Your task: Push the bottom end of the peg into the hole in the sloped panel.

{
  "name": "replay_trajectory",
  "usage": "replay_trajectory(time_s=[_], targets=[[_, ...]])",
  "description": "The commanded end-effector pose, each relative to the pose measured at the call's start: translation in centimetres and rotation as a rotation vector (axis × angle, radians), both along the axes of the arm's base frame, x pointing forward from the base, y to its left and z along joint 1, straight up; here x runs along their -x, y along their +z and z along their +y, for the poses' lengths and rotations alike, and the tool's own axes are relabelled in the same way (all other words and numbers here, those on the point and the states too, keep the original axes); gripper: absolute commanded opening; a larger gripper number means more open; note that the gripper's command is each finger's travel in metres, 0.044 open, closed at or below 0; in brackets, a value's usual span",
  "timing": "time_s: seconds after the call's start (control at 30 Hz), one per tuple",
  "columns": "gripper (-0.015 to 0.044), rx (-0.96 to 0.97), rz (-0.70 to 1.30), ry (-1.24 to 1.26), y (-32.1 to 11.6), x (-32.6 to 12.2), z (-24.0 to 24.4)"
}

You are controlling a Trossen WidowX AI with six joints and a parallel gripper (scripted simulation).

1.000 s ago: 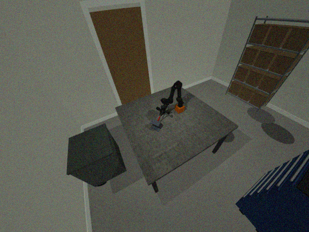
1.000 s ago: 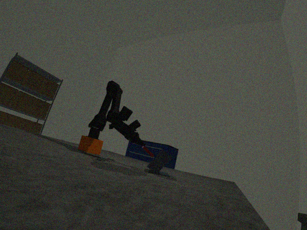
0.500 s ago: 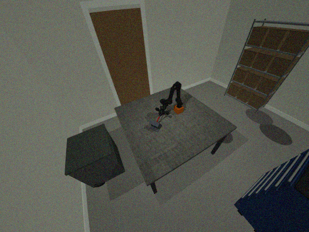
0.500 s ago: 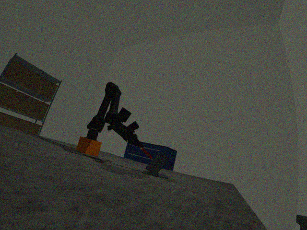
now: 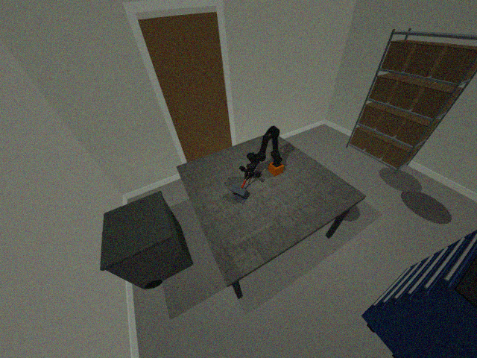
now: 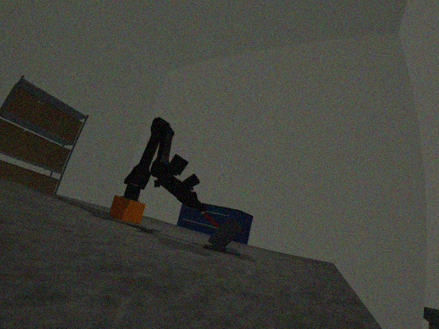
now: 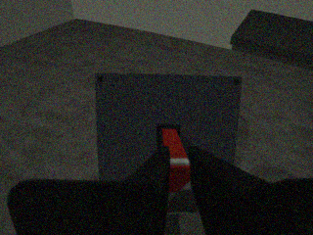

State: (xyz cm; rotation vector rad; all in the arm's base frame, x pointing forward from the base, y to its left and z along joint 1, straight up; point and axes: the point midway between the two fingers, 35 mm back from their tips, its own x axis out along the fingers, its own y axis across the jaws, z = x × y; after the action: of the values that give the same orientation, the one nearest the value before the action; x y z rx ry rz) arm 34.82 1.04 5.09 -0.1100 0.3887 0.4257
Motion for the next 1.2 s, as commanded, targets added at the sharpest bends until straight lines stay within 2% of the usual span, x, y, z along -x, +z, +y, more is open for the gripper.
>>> replay_trajectory(time_s=[0.0,1.17], targets=[[0.0,-0.001,0.005,-0.003,-0.25,-0.11,-0.01],[0.0,-0.002,0.004,-0.003,-0.69,-0.99,0.41]])
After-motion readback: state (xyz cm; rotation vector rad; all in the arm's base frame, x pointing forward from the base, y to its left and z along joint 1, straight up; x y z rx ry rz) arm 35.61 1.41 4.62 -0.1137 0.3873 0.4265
